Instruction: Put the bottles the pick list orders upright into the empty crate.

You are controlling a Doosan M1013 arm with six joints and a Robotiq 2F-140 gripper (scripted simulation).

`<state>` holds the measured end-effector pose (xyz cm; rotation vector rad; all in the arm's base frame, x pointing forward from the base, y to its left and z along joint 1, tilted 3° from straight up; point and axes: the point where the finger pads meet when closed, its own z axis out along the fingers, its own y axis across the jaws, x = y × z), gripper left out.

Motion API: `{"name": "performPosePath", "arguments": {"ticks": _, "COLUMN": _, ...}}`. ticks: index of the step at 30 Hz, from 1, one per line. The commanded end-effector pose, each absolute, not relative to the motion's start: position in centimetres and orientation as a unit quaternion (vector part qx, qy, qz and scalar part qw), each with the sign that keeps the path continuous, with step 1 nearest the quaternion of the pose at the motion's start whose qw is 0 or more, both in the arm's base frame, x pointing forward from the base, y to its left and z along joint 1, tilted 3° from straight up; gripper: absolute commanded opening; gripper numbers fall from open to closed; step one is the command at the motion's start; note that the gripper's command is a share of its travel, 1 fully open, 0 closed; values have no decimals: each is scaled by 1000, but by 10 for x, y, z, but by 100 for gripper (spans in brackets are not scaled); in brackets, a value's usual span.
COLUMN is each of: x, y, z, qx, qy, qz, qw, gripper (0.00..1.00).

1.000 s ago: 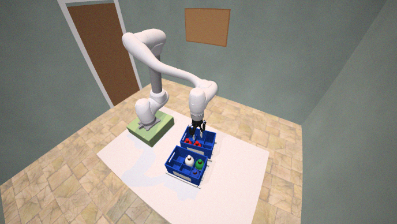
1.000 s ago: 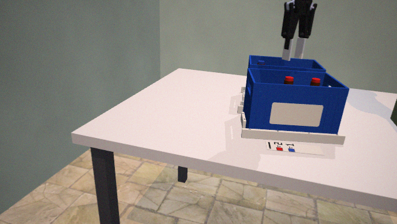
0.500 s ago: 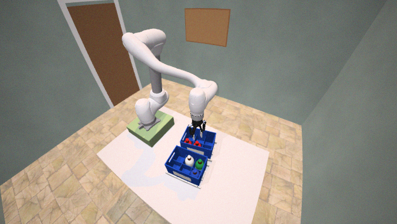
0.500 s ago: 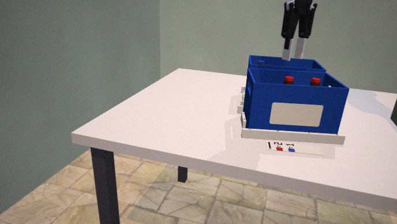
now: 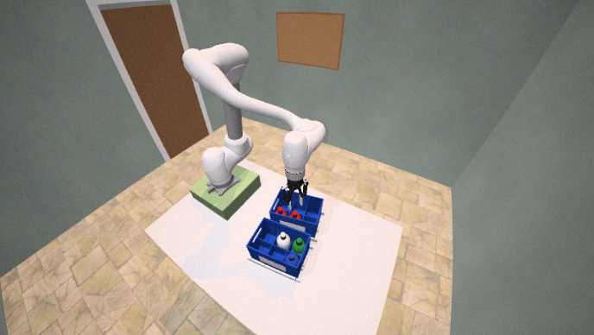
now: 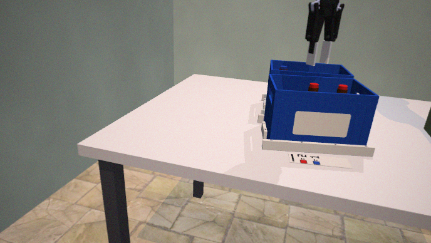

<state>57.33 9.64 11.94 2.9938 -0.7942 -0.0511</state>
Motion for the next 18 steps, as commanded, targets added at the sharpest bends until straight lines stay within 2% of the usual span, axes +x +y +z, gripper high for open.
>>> {"name": "performPosePath", "arguments": {"ticks": 1, "x": 573, "y": 96, "z": 119, "qx": 966, "qy": -256, "qz": -16, "qw": 22, "gripper": 38}}
{"name": "performPosePath", "arguments": {"ticks": 18, "x": 609, "y": 41, "z": 120, "qx": 966, "qy": -256, "qz": -16, "qw": 22, "gripper": 38}}
